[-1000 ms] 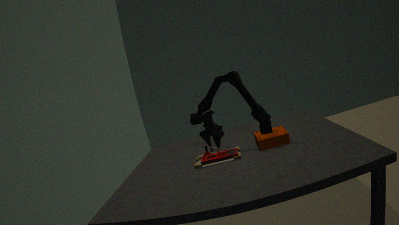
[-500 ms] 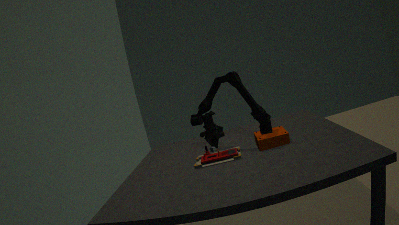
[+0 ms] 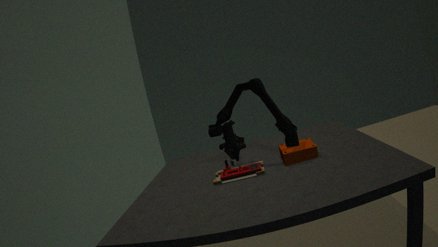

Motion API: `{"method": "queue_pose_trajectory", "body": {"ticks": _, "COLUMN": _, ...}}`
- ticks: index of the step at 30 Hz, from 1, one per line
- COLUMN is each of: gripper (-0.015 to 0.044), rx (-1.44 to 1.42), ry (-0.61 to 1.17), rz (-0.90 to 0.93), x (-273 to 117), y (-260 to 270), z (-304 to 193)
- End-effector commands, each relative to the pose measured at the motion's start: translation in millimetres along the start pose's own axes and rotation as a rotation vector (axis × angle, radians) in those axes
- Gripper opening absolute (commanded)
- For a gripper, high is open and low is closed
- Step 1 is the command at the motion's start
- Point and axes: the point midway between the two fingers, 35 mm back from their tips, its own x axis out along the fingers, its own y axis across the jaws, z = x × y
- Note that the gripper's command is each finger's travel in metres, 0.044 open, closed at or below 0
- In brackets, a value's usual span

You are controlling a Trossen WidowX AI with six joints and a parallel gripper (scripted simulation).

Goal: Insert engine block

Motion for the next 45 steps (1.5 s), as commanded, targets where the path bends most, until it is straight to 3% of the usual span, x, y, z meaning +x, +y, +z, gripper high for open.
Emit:
{"method": "queue_pose_trajectory", "body": {"ticks": 1, "gripper": 0.0, "rx": 0.003, "ry": 0.012, "rz": 0.012, "x": -15.9, "y": 3.0, "z": -4.2}}
{"method": "queue_pose_trajectory", "body": {"ticks": 32, "gripper": 0.0, "rx": 0.003, "ry": 0.012, "rz": 0.011, "x": -113.5, "y": -7.5, "z": -7.3}}
{"method": "queue_pose_trajectory", "body": {"ticks": 37, "gripper": 0.0, "rx": -0.02, "ry": 0.012, "rz": 0.011, "x": -114.9, "y": -9.0, "z": -8.5}}
{"method": "queue_pose_trajectory", "body": {"ticks": 45, "gripper": 0.0, "rx": -0.293, "ry": 0.012, "rz": 0.013, "x": -106.4, "y": -20.4, "z": -24.1}}
